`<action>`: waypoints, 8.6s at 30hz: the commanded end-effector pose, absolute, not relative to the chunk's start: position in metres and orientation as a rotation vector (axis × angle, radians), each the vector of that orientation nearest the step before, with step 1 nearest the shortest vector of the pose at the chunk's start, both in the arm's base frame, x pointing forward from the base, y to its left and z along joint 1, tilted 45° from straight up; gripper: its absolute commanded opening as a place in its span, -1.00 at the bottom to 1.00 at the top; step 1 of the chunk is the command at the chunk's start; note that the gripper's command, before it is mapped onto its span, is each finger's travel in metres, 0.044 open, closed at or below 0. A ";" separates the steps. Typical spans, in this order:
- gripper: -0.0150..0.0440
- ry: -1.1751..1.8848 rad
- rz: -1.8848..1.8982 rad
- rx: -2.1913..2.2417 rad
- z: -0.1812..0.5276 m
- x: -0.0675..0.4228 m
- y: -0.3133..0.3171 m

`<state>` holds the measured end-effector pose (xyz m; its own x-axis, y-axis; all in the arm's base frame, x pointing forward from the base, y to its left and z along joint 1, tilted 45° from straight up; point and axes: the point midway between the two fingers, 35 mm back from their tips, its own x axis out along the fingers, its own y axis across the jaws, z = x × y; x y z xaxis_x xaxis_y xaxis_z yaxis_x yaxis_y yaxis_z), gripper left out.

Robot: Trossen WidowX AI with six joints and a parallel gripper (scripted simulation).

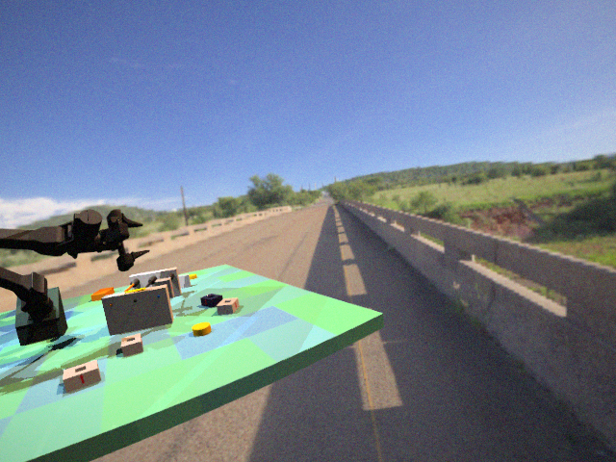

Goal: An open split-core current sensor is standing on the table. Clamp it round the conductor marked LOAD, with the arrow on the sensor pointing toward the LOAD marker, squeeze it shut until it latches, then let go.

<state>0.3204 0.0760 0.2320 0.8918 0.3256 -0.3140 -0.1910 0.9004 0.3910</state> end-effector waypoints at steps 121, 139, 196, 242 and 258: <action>0.27 1.083 -0.575 -0.558 -0.029 0.241 0.060; -0.33 1.083 -0.575 -0.566 -0.028 0.240 0.060; 0.54 1.097 -0.565 -0.584 -0.004 0.162 0.102; 0.59 1.650 0.539 -1.711 -0.027 0.191 0.073; 0.39 1.649 0.550 -1.707 -0.037 0.192 0.063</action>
<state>0.1919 0.0620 -0.0374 0.1027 -0.6900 -0.7165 -0.9820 0.0445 -0.1836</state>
